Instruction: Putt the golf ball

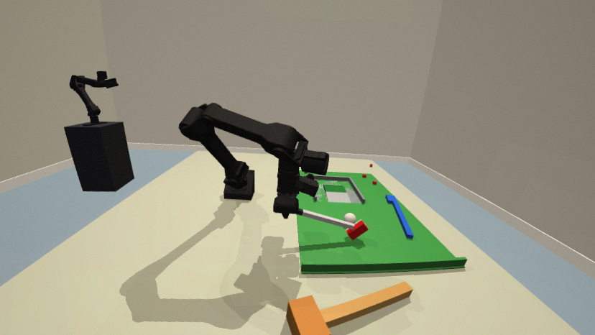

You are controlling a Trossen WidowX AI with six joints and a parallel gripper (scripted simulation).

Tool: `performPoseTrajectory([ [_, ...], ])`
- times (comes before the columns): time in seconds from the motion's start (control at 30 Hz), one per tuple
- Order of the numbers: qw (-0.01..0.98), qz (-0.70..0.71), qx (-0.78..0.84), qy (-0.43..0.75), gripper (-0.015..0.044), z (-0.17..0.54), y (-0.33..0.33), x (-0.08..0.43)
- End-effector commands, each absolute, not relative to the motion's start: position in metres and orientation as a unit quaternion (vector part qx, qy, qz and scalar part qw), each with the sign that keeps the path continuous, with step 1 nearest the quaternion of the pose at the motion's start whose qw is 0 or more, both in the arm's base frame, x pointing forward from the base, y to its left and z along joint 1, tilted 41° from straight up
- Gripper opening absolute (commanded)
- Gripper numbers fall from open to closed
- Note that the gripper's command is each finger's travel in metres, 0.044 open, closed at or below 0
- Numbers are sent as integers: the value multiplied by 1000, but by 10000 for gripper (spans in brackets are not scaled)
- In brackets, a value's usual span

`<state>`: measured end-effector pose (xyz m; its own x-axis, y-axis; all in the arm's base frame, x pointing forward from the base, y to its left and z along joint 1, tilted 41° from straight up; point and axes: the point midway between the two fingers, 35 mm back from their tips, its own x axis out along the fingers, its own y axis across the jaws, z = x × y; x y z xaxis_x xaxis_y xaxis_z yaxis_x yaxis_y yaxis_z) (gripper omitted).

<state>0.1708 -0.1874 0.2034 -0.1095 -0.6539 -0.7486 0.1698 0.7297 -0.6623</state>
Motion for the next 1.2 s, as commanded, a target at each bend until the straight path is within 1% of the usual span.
performPoseTrajectory([
  [0.0,645,-324,-181,668,0,207,-189,171],
  [0.17,644,-319,-178,672,0,197,-181,175],
  [0.33,647,-313,-170,674,0,151,-132,194],
  [0.5,645,-321,-178,671,0,115,-90,194],
  [0.73,645,-321,-178,671,0,119,-83,195],
  [1.17,644,-321,-178,671,0,159,-49,200],
])
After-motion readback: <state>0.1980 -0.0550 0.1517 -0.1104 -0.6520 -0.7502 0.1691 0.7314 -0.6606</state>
